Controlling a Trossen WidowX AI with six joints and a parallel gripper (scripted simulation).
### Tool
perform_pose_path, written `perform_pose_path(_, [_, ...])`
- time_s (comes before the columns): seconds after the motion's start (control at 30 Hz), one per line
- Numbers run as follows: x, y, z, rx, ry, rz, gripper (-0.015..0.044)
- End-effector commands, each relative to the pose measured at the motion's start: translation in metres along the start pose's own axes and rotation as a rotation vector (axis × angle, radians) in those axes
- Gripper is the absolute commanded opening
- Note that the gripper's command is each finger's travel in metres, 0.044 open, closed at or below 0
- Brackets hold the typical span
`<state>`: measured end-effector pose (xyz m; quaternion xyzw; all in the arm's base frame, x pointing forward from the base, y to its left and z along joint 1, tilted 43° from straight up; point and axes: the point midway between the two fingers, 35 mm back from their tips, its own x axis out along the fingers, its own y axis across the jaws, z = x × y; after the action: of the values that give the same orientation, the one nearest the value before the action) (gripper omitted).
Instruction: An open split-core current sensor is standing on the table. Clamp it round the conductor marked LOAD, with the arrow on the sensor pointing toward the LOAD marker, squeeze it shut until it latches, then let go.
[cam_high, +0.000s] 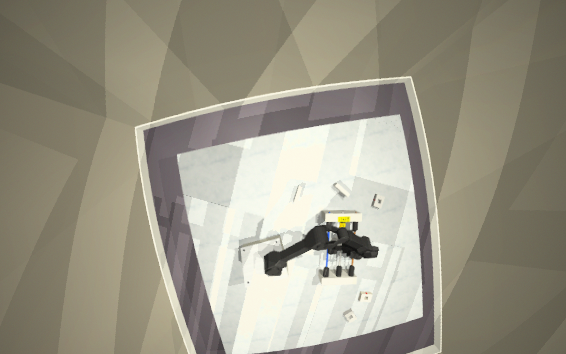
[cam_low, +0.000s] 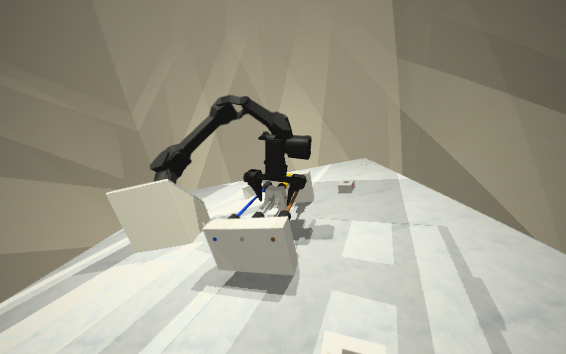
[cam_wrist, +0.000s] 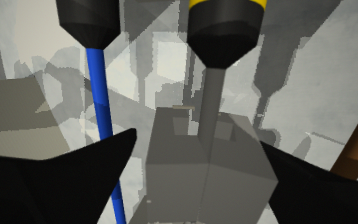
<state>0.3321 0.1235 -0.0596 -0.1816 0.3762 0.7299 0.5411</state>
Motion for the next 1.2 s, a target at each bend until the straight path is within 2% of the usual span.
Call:
perform_pose_path(0.0, [0.0061,0.0018,0.0002,0.003,-0.004,0.018,0.044])
perform_pose_path(0.5, [0.0074,0.0068,0.0,0.002,-0.004,0.134,0.044])
perform_pose_path(1.17, [0.0062,0.0093,0.0,0.002,-0.004,0.137,0.044])
